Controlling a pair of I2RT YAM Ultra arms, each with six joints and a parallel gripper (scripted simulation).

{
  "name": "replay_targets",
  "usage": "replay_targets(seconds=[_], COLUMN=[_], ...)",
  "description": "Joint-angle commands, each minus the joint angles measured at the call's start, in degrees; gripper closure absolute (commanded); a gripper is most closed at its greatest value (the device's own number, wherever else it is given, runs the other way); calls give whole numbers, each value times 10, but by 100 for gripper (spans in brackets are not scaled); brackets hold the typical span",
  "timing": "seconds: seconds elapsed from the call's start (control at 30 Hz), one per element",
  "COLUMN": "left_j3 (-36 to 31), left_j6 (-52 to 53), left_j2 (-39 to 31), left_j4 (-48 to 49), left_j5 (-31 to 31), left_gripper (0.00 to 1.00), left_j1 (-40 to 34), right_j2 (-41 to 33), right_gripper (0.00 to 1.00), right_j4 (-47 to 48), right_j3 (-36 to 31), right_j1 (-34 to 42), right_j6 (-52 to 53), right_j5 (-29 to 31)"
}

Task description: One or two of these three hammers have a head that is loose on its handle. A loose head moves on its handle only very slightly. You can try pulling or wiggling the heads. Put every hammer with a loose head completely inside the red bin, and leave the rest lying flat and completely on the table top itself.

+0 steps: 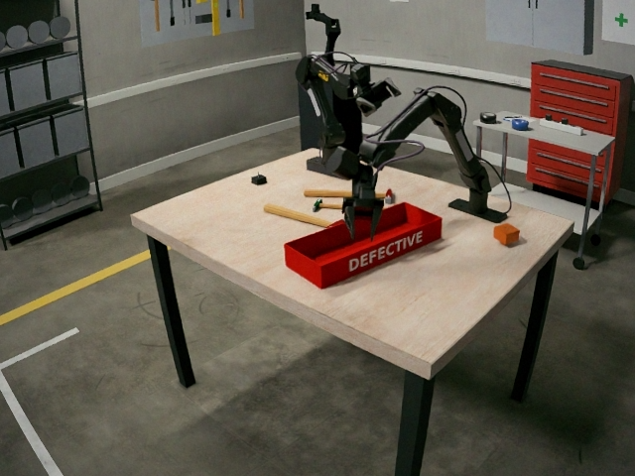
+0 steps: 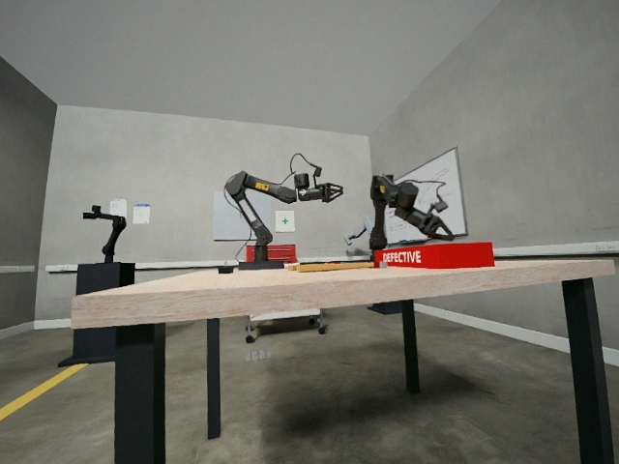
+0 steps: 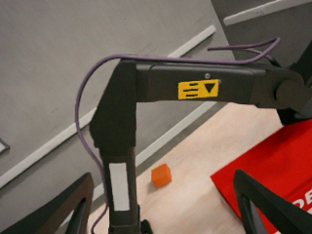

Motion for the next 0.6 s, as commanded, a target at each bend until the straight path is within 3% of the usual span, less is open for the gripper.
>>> replay_targets(seconds=[0.0,0.2,0.57], left_j3=[-29,-65,-178], left_j6=[85,152,353], left_j2=[-53,-92,-210], left_j4=[-23,-36,-70], left_j5=[51,96,233], left_gripper=[53,53,53], left_j1=[-36,-64,-145], right_j2=[-2,-2,-2], right_gripper=[0,0,0], right_j4=[4,4,4], right_j3=[4,4,4], right_j1=[0,0,0], right_j6=[0,0,0], right_j5=[0,0,0])
